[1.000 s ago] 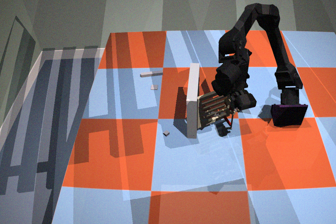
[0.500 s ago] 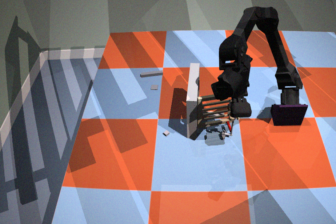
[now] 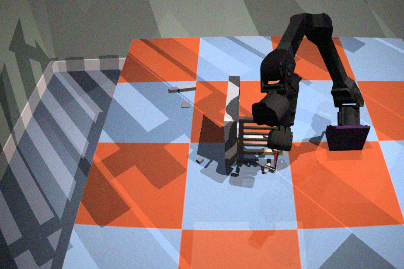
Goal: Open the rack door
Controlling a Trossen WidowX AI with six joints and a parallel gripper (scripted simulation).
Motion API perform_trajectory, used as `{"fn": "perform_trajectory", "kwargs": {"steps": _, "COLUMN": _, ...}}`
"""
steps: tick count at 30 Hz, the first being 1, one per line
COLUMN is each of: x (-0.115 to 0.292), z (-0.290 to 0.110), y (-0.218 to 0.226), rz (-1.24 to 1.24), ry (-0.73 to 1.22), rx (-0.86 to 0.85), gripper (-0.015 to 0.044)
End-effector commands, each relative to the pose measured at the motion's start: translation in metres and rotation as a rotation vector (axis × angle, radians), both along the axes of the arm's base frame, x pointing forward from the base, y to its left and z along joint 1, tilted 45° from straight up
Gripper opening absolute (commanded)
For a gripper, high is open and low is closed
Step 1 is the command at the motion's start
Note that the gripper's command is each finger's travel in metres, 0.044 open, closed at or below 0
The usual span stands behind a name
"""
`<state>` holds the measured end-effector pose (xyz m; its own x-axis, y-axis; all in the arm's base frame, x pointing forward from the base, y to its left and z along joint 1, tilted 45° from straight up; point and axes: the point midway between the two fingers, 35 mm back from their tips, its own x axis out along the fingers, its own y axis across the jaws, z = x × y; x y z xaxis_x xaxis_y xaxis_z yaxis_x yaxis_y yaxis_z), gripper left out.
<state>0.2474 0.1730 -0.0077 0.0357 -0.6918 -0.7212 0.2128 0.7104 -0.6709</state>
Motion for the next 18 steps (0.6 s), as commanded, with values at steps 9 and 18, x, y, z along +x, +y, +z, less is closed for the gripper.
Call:
{"fn": "perform_trajectory", "kwargs": {"steps": 9, "x": 0.0015, "z": -0.0024, "y": 0.0015, "rz": -0.024, "ry": -0.019, "rx": 0.0, "gripper": 0.0022}}
{"fn": "perform_trajectory", "kwargs": {"steps": 18, "x": 0.0015, "z": -0.0024, "y": 0.0015, "rz": -0.024, "ry": -0.019, "rx": 0.0, "gripper": 0.0206}}
